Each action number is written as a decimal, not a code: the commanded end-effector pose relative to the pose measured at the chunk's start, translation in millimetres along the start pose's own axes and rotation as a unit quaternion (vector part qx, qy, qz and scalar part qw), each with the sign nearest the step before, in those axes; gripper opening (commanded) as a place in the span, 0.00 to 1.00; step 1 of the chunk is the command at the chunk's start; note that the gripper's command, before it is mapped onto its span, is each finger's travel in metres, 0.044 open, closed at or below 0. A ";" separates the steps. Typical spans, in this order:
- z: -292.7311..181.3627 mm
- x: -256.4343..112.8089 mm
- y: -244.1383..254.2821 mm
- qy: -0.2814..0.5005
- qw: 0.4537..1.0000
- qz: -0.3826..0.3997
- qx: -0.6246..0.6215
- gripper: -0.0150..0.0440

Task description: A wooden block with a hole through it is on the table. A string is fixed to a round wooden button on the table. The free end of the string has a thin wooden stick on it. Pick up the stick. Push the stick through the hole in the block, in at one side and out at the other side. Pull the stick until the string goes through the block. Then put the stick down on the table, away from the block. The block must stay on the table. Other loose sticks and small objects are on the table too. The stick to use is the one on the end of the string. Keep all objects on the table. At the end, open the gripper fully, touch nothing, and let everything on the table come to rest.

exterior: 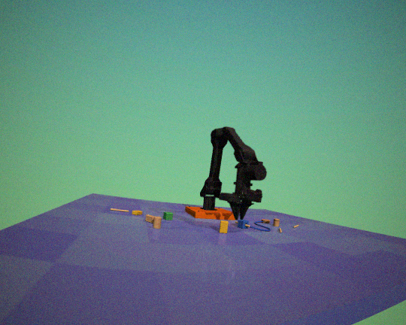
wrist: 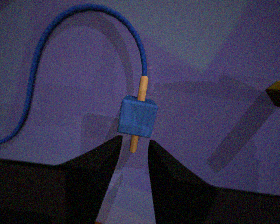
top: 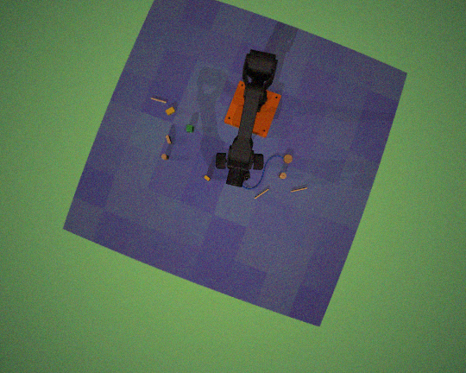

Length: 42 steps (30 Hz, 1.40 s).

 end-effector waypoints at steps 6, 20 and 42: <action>-2.8 15.0 0.2 0.002 1.000 0.001 -0.003 0.46; -3.7 20.5 0.3 0.002 1.000 0.001 -0.003 0.46; -3.7 20.5 0.3 0.002 1.000 0.001 -0.003 0.46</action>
Point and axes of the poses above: the point midway between the two fingers, 35 mm back from their tips, its own x axis out along the fingers, its own y axis across the jaws, z = x × y, the point moved 2 cm from there along -x, back along the fingers, and after that the axes turned 8 degrees about x, right-handed, at the moved point
